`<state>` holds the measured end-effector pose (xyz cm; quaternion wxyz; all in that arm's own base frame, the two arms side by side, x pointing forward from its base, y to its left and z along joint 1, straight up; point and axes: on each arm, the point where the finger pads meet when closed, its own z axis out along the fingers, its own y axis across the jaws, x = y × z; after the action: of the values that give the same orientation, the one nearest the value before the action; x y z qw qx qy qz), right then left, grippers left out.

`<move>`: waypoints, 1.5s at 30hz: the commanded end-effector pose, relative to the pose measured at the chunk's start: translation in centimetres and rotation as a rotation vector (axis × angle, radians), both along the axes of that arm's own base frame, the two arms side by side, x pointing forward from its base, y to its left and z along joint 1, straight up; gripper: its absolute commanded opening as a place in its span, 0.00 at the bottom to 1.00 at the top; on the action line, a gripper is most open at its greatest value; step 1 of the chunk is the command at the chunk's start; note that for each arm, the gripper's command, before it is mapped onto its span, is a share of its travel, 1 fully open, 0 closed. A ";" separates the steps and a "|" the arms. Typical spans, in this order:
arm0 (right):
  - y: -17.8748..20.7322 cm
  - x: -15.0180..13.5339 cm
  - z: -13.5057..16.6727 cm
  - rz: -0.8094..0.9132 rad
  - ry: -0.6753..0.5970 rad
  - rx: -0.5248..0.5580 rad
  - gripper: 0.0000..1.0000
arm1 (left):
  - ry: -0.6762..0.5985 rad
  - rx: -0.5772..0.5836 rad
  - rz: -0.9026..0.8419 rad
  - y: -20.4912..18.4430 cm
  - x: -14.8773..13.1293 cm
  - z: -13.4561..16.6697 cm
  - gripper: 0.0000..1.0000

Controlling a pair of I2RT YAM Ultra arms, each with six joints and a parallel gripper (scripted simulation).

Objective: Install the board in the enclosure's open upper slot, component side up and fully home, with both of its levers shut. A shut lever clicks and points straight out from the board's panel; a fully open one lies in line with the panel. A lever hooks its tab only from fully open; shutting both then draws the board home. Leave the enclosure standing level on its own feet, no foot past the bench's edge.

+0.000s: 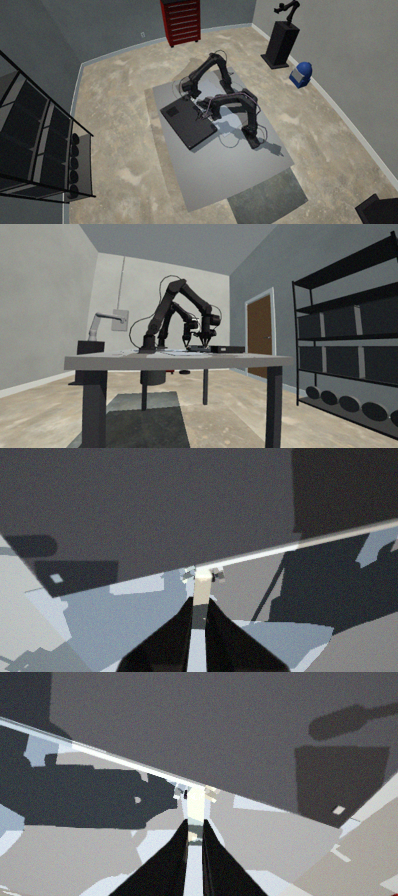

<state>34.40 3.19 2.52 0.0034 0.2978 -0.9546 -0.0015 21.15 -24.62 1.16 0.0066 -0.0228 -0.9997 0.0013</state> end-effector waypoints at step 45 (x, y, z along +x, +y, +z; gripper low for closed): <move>1.1 0.2 0.4 -0.355 -0.031 -0.009 0.04 | -0.010 0.002 0.350 -1.2 0.7 0.6 0.03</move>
<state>34.17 4.02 2.51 0.0045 0.1697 -0.9855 0.0014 21.40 -25.41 1.15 0.0060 0.1075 -0.9942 0.0003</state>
